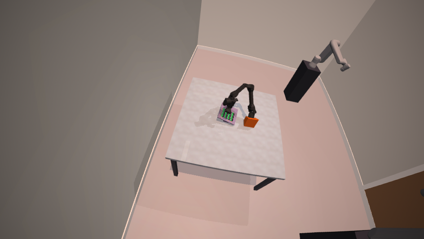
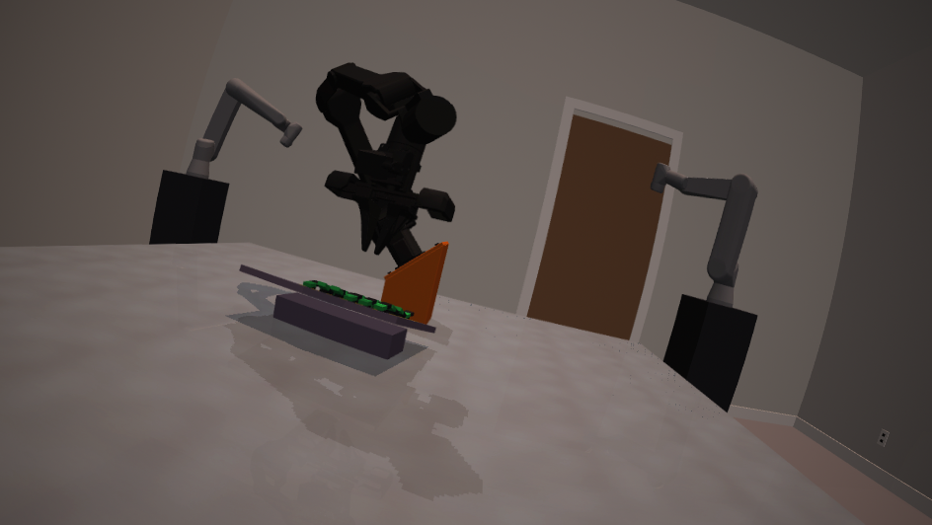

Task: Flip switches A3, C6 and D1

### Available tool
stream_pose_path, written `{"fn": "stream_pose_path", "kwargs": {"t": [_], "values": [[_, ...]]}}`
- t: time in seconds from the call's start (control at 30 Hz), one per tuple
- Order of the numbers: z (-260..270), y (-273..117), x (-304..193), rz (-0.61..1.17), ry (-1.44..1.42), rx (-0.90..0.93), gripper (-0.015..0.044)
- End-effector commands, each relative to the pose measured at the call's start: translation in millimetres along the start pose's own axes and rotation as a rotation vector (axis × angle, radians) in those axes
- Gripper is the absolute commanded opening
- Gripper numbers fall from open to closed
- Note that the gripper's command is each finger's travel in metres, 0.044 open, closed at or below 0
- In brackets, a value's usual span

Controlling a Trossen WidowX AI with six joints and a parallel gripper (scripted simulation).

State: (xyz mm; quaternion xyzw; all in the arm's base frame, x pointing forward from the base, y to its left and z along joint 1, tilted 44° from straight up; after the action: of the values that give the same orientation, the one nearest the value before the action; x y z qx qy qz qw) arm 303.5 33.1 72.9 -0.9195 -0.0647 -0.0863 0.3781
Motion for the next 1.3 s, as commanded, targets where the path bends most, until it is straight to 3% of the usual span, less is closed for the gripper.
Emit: {"fn": "stream_pose_path", "kwargs": {"t": [0.0, 0.7, 1.27], "values": [[0, 18, 2, -0.02, -0.006, -0.003, 0.0], [-1, 58, 1, -0.034, -0.006, -0.008, 0.0], [-1, 59, 1, -0.034, -0.006, -0.008, 0.0]]}}
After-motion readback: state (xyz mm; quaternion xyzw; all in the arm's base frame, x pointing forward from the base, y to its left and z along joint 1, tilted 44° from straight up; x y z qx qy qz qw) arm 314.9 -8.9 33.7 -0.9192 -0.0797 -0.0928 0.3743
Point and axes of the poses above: the point midway between the two fingers, 35 mm back from their tips, its own y axis out along the fingers, its own z axis across the jaws, x = y × z, the point moved 2 cm from there along -y, back along the fingers, and after that the axes turned 6 degrees about -y, right-handed, at the moved point
